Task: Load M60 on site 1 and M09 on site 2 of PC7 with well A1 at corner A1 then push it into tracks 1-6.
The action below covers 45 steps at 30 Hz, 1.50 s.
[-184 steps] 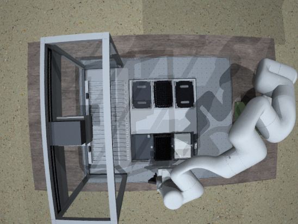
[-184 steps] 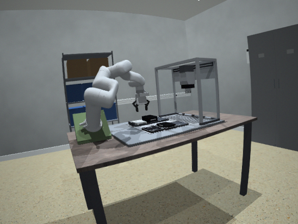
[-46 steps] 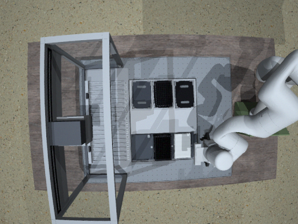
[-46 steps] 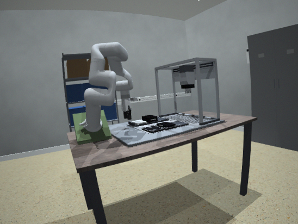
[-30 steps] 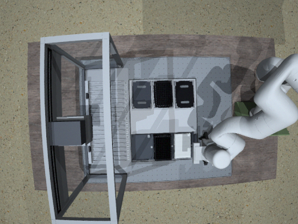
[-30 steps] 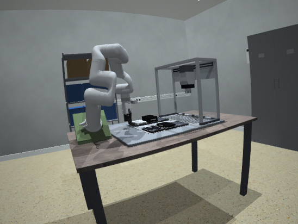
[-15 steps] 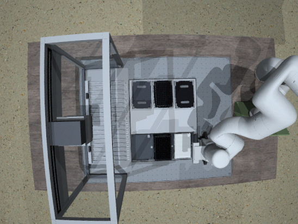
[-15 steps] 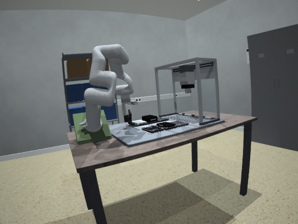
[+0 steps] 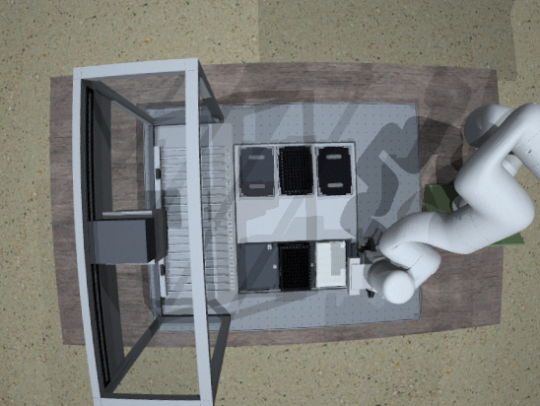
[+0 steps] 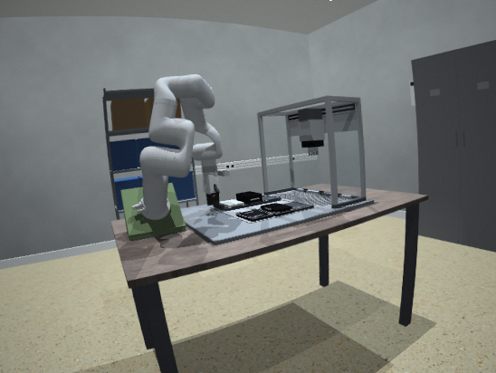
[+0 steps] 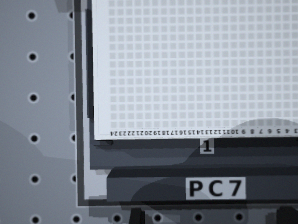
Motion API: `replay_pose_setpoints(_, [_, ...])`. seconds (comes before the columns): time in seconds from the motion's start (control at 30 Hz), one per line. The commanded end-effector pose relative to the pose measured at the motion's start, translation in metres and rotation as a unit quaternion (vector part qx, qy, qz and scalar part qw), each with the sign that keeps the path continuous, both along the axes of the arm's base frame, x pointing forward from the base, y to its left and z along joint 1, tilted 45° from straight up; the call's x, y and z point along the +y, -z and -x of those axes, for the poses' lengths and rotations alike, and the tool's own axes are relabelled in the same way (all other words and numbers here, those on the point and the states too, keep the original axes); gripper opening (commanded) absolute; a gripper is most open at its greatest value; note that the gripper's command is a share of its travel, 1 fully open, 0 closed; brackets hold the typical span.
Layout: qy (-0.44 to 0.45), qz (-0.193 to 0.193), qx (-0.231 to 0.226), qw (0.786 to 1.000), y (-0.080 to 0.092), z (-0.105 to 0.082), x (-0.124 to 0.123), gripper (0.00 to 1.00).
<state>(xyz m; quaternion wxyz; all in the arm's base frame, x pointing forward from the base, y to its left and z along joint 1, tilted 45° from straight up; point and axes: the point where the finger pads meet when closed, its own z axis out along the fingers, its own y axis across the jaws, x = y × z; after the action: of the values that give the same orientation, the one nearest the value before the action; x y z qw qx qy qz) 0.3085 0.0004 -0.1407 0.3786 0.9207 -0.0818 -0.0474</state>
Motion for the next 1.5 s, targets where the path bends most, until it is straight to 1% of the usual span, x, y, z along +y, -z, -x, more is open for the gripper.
replay_pose_setpoints(0.0, [-0.001, -0.002, -0.001, 1.0, 0.002, -0.001, 0.0, 0.82])
replay_pose_setpoints(0.5, [-0.001, -0.002, -0.001, 1.0, 0.008, 0.0, -0.006, 0.82])
replay_pose_setpoints(0.9, [-0.001, -0.002, -0.001, 1.0, 0.008, 0.0, -0.006, 0.82])
replay_pose_setpoints(1.47, [-0.001, -0.002, -0.001, 1.0, 0.009, -0.015, -0.009, 0.82])
